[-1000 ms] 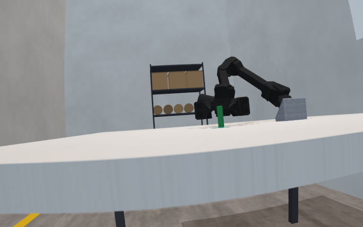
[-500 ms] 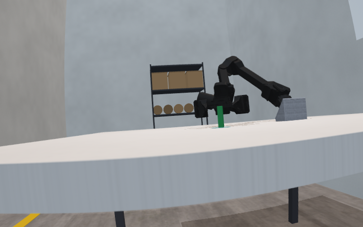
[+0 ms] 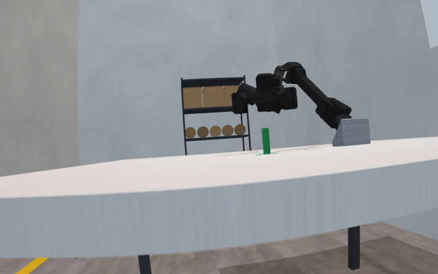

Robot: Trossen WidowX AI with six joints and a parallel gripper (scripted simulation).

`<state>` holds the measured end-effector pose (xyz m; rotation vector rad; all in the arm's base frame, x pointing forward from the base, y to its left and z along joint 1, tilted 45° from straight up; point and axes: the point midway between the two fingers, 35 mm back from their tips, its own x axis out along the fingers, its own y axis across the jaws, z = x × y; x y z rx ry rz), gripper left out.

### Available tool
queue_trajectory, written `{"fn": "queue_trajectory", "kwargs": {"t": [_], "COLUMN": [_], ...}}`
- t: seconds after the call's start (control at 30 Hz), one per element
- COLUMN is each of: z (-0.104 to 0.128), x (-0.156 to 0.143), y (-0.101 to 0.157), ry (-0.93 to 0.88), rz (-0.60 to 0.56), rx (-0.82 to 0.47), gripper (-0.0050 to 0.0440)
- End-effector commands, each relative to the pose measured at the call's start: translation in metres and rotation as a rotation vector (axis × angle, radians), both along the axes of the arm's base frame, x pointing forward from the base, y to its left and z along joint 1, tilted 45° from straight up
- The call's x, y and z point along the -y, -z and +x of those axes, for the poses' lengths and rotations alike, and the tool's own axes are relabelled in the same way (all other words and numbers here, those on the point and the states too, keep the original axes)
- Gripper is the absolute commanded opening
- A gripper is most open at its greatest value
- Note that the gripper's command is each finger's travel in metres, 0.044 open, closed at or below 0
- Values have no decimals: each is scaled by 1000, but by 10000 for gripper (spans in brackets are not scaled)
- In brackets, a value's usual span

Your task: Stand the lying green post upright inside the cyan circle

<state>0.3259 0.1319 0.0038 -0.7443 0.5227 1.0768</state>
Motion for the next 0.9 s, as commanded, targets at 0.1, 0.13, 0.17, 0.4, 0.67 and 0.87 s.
{"fn": "queue_trajectory", "kwargs": {"t": [0.1, 0.13, 0.17, 0.4, 0.67, 0.87], "z": [8, 8, 8, 22, 26, 26], "x": [-8, -8, -8, -20, -29, -34], "y": [1, 1, 1, 16, 25, 28], "ry": [31, 31, 31, 110, 167, 203], "rz": [-48, -48, -48, -205, -364, -483], "rx": [-66, -66, -66, -232, -351, -413], "gripper": [400, 400, 400, 400, 400, 400]}}
